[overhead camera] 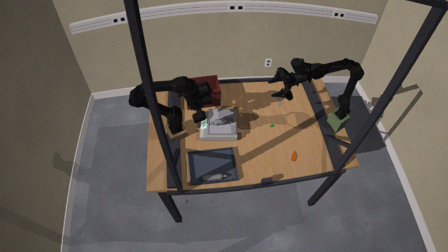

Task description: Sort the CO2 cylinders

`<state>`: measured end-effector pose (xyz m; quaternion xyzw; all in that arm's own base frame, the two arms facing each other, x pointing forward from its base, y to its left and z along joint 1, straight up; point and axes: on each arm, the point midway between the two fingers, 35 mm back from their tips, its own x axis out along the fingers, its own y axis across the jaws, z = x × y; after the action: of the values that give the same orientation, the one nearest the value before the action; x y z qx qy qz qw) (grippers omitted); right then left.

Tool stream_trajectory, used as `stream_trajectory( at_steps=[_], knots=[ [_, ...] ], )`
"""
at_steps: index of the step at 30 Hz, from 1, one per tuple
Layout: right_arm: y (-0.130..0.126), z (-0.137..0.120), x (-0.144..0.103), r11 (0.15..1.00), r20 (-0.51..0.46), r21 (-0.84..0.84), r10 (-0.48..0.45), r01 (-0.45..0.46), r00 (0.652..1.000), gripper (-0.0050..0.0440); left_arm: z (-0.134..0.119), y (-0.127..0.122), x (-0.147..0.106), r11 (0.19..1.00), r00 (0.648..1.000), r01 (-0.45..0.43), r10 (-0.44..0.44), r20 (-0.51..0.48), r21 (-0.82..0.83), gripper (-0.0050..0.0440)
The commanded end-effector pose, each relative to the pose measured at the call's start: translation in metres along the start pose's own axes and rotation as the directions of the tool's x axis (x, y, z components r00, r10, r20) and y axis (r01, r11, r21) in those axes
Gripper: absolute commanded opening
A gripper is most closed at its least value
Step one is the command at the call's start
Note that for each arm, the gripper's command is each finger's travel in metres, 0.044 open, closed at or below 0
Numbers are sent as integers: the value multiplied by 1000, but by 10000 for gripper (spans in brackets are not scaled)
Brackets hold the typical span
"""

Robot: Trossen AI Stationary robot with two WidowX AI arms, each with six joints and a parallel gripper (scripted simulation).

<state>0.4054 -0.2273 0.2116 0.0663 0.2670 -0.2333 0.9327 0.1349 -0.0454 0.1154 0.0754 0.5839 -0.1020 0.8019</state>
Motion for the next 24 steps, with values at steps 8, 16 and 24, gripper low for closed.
stream_trajectory(
  at_steps=[8,16,24],
  knots=[
    [-1,11,-7,1000,31,2,-3,3,1000,440,60,-16,14,998,985,22,-12,-171,58,253],
    [-1,11,-7,1000,31,2,-3,3,1000,440,75,-21,26,997,973,28,-11,-229,72,253],
    [-1,11,-7,1000,31,2,-3,3,1000,440,80,-23,31,997,969,30,-10,-247,75,253]
  ],
)
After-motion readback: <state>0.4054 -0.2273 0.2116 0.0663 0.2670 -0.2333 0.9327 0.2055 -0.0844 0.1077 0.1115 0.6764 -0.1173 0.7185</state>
